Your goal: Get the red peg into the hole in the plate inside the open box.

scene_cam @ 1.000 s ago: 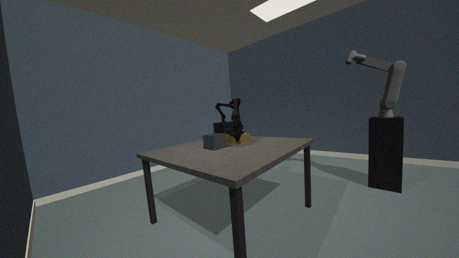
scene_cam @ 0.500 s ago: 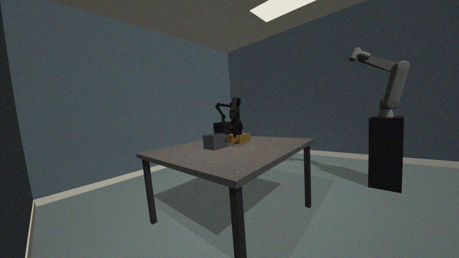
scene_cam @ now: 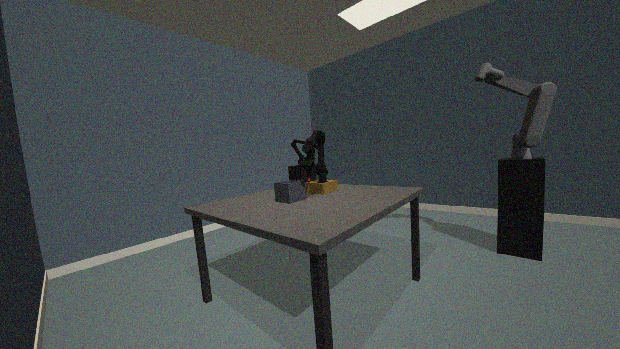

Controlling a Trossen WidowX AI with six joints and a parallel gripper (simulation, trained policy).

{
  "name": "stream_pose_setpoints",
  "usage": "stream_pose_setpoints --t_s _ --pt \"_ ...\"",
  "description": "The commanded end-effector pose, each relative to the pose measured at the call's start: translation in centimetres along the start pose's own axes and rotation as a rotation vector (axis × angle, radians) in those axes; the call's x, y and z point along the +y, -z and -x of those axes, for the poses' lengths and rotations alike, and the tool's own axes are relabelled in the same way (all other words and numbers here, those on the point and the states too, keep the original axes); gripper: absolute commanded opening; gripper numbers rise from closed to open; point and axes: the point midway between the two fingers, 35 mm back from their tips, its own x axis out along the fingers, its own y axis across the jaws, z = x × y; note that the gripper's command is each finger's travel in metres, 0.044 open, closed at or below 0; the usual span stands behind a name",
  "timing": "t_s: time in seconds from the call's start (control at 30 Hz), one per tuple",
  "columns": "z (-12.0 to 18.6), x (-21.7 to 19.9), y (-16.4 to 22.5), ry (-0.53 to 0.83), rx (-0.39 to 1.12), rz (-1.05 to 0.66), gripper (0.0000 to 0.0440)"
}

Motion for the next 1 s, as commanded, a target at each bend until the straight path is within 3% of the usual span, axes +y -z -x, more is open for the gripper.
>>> stream_pose_setpoints --t_s 0.0,0.97 --pt "0.8 0.6 -1.4 -0.005 -0.026 0.001 0.0000" --pt "1.0 0.2 -10.8 0.110 -0.125 -0.033 0.0000"
